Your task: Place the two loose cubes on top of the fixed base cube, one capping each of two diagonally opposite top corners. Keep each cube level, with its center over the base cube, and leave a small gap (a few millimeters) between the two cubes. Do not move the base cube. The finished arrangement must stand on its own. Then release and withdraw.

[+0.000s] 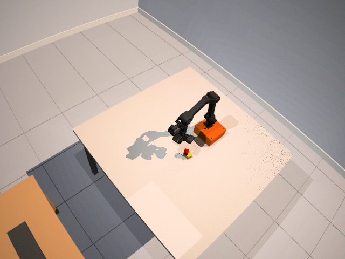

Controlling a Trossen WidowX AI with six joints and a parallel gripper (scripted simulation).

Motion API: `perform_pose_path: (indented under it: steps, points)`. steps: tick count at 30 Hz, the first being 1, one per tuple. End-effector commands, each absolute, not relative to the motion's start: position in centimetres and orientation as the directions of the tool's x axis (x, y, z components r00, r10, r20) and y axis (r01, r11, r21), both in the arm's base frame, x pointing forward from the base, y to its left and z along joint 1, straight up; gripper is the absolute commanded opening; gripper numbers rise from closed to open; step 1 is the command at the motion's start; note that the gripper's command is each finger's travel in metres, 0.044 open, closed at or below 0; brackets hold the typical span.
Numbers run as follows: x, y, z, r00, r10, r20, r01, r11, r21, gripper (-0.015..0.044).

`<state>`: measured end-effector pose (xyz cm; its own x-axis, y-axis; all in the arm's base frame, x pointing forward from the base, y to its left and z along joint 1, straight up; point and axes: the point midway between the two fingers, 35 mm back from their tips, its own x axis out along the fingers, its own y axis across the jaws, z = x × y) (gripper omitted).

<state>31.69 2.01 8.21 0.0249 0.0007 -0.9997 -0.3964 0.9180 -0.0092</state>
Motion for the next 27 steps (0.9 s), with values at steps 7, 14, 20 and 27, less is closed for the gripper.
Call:
perform_pose_path:
  steps: [7, 14, 20, 27]
  points:
    - [31.0, 4.5, 8.0, 0.022, 0.003, -1.0, -0.147, 0.989, 0.0, 0.0105]
    - [30.4, 6.2, 8.0, 0.022, 0.005, -1.0, 0.04, 0.999, 0.006, 0.0105]
    - [29.9, 7.6, 7.9, 0.021, 0.006, -1.0, 0.2, 0.98, 0.01, 0.0105]
    - [29.2, 9.3, 7.8, 0.021, 0.007, -1.0, 0.379, 0.925, 0.014, 0.0105]
